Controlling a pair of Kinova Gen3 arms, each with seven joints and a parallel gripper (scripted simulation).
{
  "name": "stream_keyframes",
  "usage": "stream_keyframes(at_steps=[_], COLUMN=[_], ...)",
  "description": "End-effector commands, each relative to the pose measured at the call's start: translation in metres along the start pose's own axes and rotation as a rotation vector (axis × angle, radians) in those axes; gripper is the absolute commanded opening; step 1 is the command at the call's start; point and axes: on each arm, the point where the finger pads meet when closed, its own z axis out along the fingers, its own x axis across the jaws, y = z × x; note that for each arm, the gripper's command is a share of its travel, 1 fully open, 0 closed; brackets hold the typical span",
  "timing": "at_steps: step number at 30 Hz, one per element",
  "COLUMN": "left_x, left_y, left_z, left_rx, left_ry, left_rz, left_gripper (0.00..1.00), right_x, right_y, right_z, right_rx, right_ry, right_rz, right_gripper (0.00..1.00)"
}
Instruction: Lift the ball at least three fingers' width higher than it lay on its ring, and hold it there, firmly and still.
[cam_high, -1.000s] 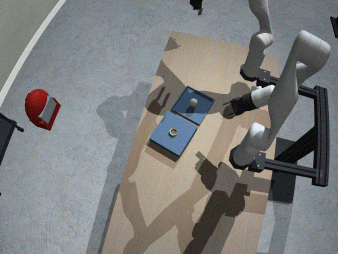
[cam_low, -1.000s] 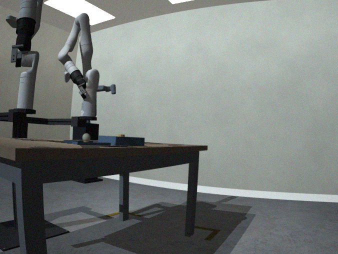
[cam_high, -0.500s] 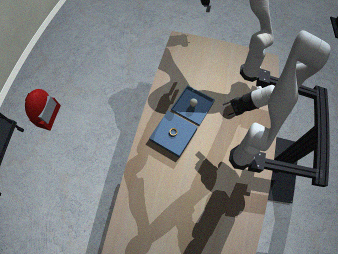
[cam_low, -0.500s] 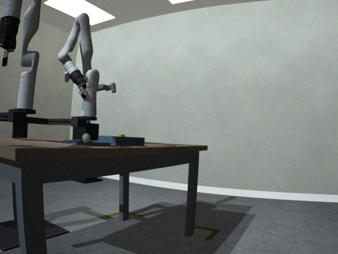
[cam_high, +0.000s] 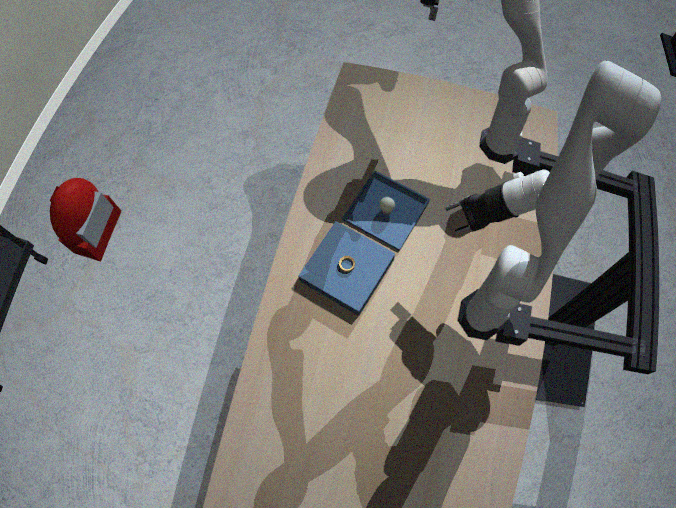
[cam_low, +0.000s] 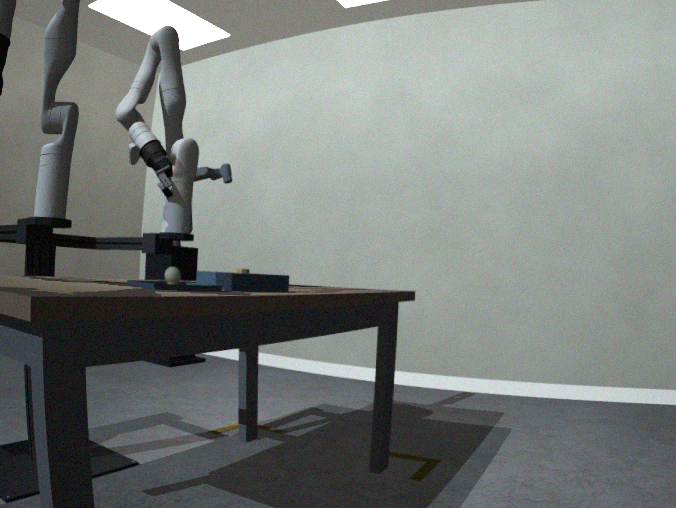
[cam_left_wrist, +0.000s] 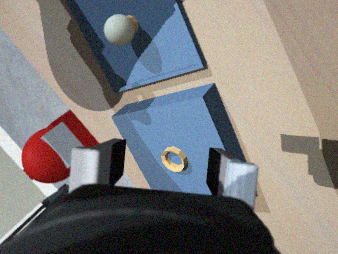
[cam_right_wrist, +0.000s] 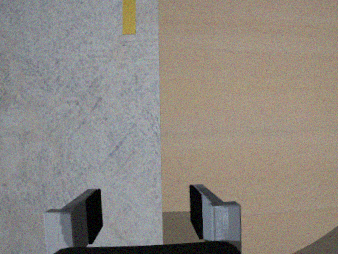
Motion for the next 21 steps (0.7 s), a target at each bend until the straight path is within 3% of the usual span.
stream_keyframes(at_steps=[1, 21], left_x=[0.0, 0.0], left_y=[0.0, 0.0], left_z=[0.0, 0.0], left_rx=[0.0, 0.0], left_ry=[0.0, 0.0], left_rz=[0.0, 0.0], left_gripper=[1.0, 1.0], right_x=[-0.009, -0.039], right_y=[-0.016, -0.097], right_z=[-0.003, -0.014], right_rx=[0.007, 0.034], right_ry=[-0.004, -0.014], right_rz=[0.099, 0.579], right_gripper=[1.0, 1.0])
